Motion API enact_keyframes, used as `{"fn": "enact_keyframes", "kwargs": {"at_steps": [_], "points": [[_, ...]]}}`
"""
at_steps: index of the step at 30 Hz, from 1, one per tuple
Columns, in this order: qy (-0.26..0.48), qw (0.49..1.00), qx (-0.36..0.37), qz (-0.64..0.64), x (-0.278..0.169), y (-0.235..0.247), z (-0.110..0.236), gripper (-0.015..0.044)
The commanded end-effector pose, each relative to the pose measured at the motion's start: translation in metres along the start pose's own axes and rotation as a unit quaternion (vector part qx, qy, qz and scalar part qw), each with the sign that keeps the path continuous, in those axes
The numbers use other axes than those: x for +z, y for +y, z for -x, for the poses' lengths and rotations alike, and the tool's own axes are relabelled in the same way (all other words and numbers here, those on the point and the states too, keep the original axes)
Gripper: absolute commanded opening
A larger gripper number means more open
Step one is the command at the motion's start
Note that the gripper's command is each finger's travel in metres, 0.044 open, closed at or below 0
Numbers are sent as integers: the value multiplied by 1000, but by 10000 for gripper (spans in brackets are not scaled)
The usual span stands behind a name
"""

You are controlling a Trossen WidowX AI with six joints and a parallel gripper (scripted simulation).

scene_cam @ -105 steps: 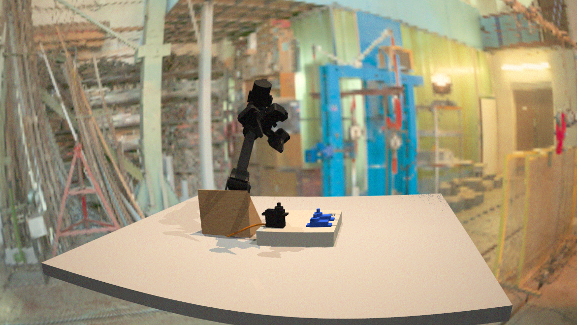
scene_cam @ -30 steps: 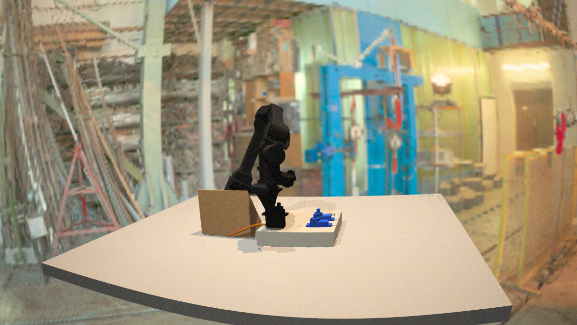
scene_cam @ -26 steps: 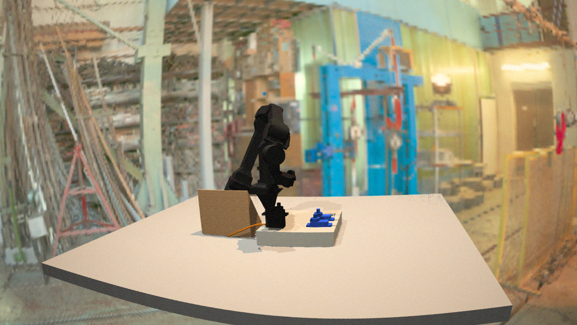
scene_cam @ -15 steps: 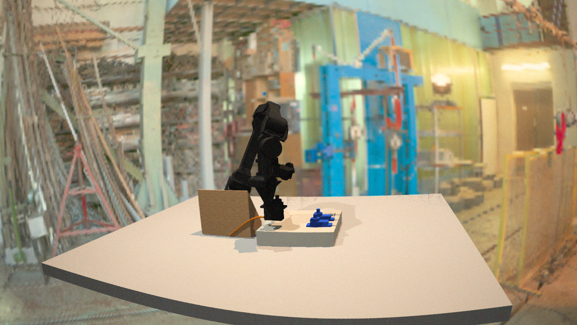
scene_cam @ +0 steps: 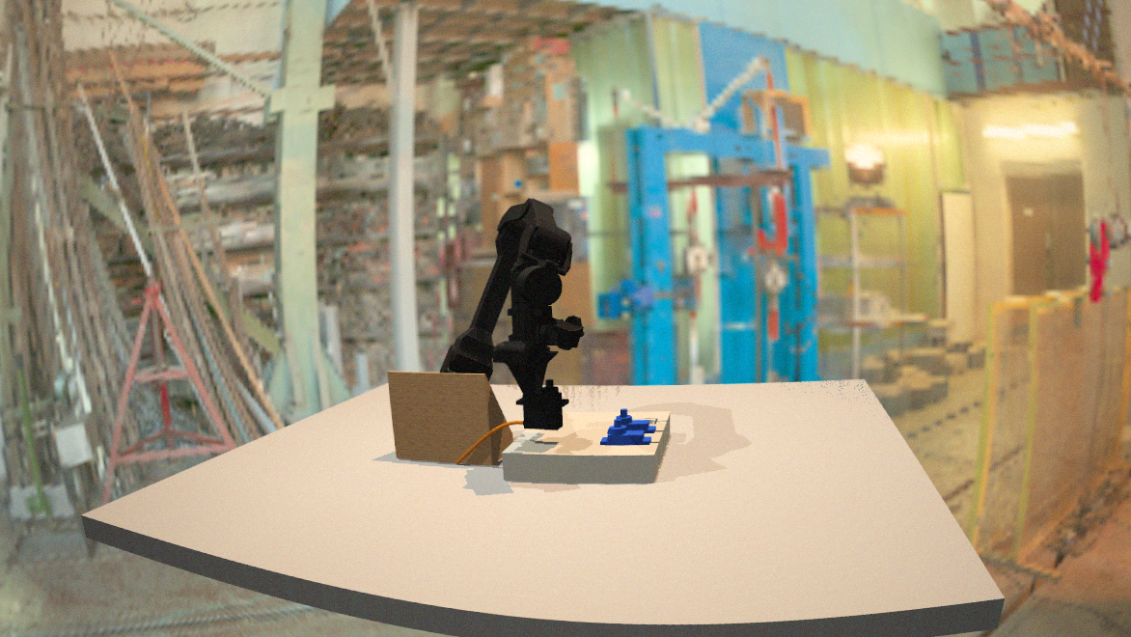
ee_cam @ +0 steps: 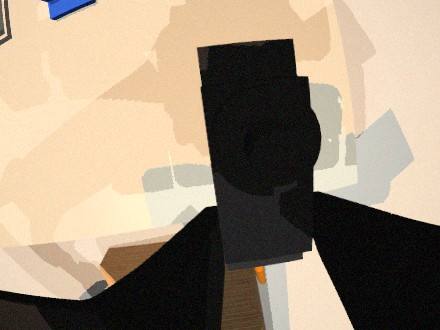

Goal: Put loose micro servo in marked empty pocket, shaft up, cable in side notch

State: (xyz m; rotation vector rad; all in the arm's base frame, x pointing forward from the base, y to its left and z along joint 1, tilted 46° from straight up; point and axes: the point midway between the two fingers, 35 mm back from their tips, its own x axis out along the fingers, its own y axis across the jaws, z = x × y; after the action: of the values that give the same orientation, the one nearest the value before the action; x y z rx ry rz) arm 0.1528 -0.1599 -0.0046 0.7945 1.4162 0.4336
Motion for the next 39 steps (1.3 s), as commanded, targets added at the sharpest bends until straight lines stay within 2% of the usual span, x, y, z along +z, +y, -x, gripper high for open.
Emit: {"fn": "enact_keyframes", "kwargs": {"at_steps": [1, 7, 14, 39], "points": [[-4, 1000, -1, 2, 20, 1, 1, 0], [-4, 1000, -1, 2, 50, 4, 2, 0], [-4, 1000, -1, 2, 52, 12, 2, 0], [-3, 1000, 3, 1, 41, 137, 1, 0]]}}
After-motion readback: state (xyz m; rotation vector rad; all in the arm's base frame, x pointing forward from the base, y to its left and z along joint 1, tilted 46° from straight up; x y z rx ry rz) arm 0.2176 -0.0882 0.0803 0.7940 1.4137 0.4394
